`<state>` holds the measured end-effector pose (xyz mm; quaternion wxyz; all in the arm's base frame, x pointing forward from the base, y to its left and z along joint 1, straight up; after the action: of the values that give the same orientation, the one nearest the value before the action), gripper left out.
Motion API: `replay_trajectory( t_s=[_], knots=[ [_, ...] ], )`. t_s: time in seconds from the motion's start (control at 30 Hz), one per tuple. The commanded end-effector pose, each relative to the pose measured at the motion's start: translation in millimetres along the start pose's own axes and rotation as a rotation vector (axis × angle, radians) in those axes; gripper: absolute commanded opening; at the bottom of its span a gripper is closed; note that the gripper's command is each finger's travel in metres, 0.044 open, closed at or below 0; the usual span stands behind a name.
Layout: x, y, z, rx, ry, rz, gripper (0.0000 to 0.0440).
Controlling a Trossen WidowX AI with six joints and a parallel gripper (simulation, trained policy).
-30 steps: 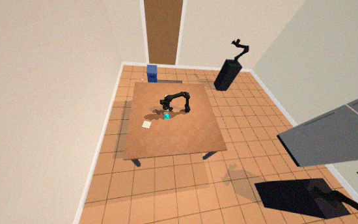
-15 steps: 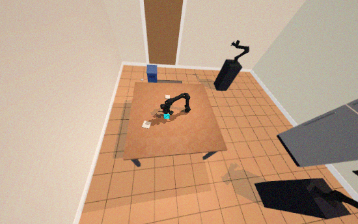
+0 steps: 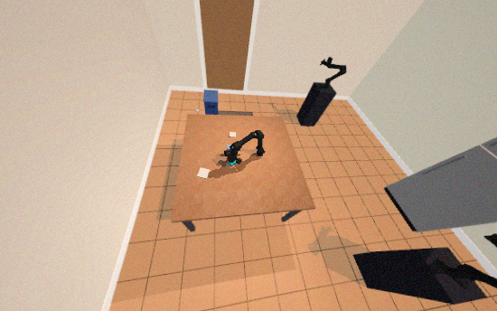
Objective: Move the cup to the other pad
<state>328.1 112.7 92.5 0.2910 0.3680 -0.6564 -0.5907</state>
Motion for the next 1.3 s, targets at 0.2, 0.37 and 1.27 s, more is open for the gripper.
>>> replay_trajectory(
  t_s=[0.2,0.37,1.27],
  knots=[
    [5,-19,11,0.003,-0.02,0.026,0.0022],
    [5,-24,10,0.01,-0.035,0.017,0.0056],
    [11,29,11,0.04,-0.058,-0.171,0.0219]
  ],
)
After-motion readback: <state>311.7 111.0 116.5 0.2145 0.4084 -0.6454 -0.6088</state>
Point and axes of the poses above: the point midway between the two fingers, 35 mm back from their tips, its own y axis back along the fingers, its own z axis across the jaws, x = y × z, the point moved 1 cm from there along y, back along the fingers, and after that the axes turned 6 degrees about y, right-handed, at the moved point
